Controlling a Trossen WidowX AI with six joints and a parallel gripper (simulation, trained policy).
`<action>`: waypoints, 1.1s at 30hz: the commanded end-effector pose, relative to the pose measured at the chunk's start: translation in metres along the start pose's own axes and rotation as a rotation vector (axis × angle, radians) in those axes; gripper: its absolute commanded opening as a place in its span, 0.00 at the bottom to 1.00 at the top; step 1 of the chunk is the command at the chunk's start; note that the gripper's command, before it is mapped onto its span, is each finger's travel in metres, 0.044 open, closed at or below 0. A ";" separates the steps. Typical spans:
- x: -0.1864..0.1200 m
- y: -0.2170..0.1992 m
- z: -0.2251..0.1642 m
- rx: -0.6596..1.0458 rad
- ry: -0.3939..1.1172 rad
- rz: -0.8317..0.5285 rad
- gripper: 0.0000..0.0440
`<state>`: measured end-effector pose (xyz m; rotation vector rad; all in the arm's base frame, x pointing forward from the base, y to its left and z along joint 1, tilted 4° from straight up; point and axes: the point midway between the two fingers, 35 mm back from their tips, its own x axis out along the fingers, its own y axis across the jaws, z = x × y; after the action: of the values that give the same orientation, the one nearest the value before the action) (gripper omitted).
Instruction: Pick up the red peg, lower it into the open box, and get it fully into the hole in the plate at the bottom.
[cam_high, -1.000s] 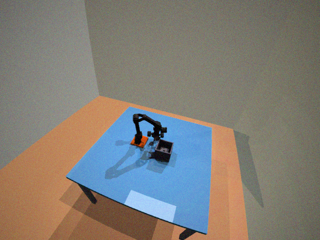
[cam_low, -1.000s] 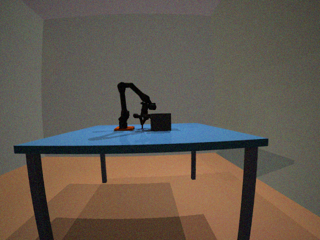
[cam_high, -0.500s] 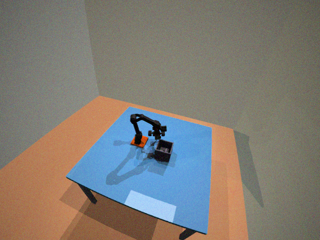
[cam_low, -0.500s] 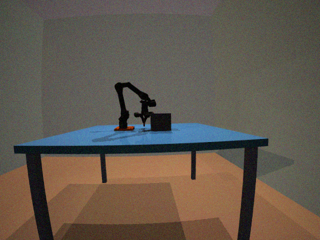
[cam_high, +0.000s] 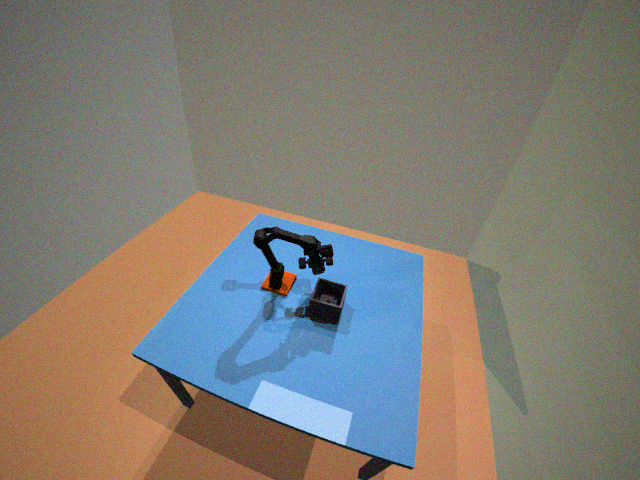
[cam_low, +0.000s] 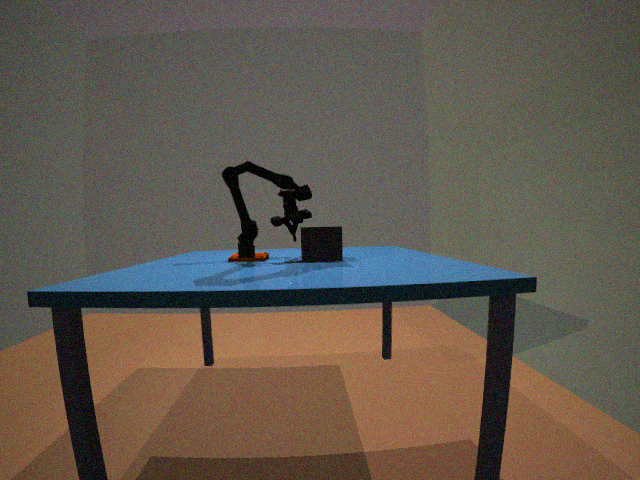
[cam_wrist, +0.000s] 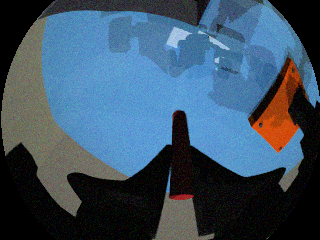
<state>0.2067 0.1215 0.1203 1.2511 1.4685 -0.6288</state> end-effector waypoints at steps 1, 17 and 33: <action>-0.019 0.010 0.000 -0.029 -0.014 0.049 0.00; -0.103 0.029 0.035 -0.055 -0.193 0.183 0.00; -0.122 0.023 0.091 0.040 -0.294 0.102 0.00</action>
<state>0.2457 0.0128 0.2100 1.2058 1.1511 -0.7249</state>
